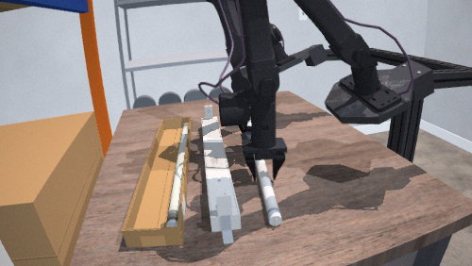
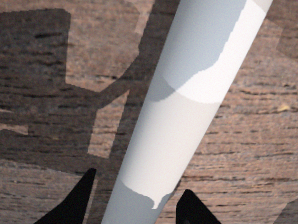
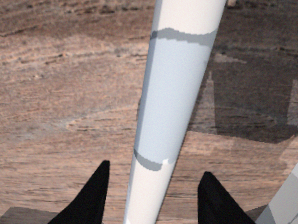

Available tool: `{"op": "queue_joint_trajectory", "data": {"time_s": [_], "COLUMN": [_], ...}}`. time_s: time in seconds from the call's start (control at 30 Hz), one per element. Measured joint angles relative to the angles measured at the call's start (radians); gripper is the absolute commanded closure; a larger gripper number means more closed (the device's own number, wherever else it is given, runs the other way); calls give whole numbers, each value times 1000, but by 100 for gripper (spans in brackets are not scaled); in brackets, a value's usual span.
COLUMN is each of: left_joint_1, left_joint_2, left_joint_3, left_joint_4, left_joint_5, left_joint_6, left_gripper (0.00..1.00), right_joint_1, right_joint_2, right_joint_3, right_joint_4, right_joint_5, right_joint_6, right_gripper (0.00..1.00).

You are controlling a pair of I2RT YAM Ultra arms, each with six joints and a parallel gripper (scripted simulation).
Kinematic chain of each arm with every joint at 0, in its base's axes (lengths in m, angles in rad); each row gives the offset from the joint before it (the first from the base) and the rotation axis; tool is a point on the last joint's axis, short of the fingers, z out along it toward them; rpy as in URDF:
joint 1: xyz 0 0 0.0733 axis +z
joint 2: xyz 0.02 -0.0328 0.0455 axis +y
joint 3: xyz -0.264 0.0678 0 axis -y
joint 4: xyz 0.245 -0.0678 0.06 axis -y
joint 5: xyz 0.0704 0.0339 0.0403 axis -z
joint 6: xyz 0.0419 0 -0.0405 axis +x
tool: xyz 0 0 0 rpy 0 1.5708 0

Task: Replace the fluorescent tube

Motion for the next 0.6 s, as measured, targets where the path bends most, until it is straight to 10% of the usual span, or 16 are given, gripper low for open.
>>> {"op": "queue_joint_trajectory", "data": {"time_s": [0.6], "left_joint_1": [-17], "left_joint_2": [-165], "left_joint_3": [-28], "left_joint_4": [-132], "left_joint_5": [-6], "left_joint_6": [-14], "left_gripper": [51], "right_joint_1": [39], "right_joint_2": [-103], "right_joint_3": [-5], "right_joint_4": [-113], "right_joint_5": [4], "right_joint_6": [41], "right_gripper": [51]}}
